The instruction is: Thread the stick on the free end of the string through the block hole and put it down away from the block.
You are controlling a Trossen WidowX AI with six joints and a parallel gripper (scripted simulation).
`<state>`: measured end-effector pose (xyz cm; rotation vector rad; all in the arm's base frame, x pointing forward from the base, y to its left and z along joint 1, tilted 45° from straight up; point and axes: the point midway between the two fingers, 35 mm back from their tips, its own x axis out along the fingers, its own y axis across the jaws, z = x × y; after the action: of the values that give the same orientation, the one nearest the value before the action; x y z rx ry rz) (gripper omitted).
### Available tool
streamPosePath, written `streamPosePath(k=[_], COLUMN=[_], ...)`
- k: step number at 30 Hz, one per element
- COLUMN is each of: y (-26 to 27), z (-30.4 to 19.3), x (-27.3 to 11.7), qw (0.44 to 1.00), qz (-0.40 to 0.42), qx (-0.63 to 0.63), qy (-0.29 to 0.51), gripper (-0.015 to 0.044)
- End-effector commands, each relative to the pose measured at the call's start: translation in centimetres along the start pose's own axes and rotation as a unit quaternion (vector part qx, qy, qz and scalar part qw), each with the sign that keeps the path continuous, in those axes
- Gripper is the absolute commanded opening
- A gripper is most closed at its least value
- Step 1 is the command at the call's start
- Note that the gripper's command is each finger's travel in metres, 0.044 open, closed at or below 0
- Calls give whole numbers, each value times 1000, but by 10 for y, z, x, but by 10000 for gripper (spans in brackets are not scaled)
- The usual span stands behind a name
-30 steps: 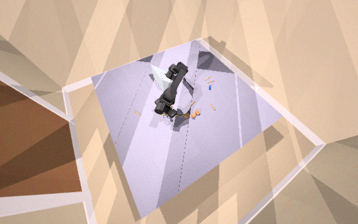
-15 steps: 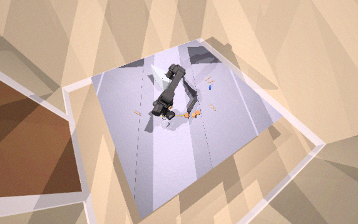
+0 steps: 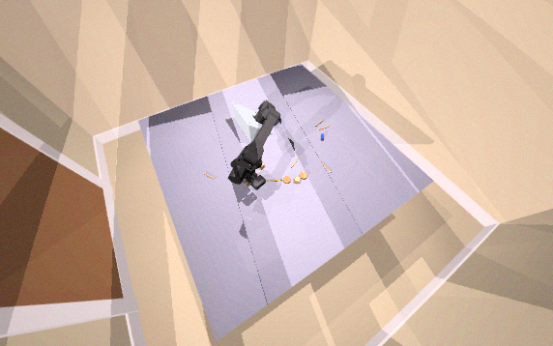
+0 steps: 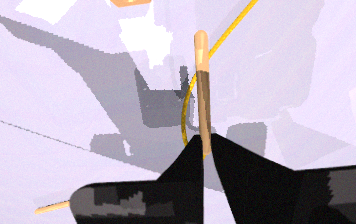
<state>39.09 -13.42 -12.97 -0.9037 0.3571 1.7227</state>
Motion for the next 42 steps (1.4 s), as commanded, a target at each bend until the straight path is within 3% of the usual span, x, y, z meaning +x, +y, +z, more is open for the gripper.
streamPosePath(k=[1,42], y=[1,24], z=[-5,-2], x=[-1,23], qw=[1000,1000], qz=[2,2], qx=[-3,-3], qy=[3,2], gripper=[0,0])
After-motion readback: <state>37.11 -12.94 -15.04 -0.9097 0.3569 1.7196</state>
